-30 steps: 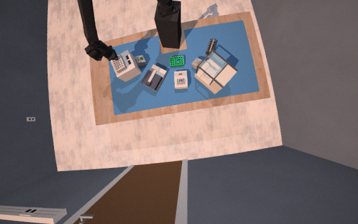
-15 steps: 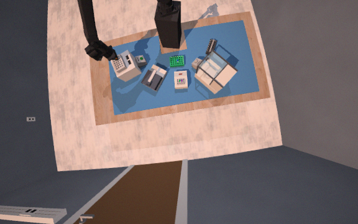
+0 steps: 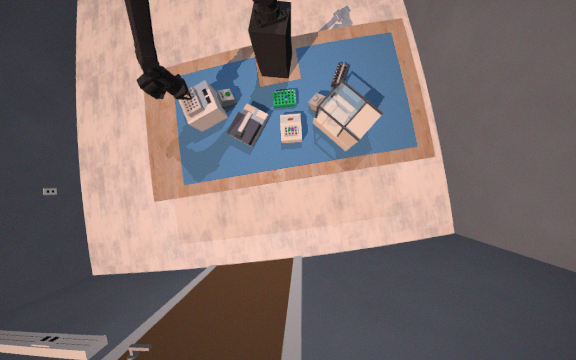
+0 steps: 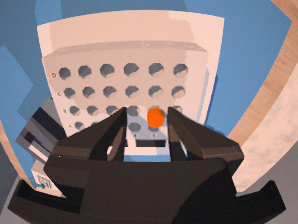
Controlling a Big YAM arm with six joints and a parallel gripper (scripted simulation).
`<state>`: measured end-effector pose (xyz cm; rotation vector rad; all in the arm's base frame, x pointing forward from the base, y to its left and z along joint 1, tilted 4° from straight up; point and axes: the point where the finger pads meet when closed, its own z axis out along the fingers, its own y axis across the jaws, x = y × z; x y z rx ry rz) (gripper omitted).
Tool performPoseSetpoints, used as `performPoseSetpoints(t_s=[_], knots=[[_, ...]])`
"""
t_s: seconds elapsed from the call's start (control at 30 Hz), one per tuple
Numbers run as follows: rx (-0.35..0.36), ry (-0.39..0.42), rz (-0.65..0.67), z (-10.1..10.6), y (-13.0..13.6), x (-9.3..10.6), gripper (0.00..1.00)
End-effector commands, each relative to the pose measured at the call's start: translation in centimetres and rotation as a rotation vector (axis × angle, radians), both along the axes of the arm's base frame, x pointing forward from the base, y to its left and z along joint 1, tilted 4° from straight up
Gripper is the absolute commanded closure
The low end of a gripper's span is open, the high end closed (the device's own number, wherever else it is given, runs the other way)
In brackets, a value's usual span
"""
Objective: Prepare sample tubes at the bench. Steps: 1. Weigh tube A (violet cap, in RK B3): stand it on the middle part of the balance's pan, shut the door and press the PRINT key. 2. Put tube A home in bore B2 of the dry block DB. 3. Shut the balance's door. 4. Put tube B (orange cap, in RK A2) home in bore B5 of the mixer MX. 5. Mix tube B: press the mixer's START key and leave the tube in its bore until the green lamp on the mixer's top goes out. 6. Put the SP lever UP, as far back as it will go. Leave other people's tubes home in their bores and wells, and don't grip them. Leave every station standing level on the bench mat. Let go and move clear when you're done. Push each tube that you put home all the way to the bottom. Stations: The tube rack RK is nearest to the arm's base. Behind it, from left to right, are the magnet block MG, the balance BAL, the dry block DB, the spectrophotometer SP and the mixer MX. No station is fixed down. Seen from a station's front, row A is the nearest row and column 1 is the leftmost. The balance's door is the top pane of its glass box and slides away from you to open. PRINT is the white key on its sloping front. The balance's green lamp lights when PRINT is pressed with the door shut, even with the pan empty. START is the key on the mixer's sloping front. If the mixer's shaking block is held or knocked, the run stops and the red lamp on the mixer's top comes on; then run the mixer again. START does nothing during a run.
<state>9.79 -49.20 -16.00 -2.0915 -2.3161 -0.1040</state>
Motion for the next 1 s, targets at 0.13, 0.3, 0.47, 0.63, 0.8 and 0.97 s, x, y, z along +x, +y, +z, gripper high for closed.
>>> performPoseSetpoints(t_s=[0.13,0.3,0.47,0.63,0.8,0.97], knots=[[-0.037,-0.008,-0.01,0.03,-2.27,0.53,0.64],[-0.037,-0.008,-0.01,0.03,-2.27,0.53,0.64],[-0.037,-0.008,-0.01,0.03,-2.27,0.53,0.64],[-0.037,-0.008,-0.01,0.03,-2.27,0.53,0.64],[-0.037,-0.008,-0.01,0.03,-2.27,0.53,0.64],[-0.037,-0.008,-0.01,0.03,-2.27,0.53,0.64]])
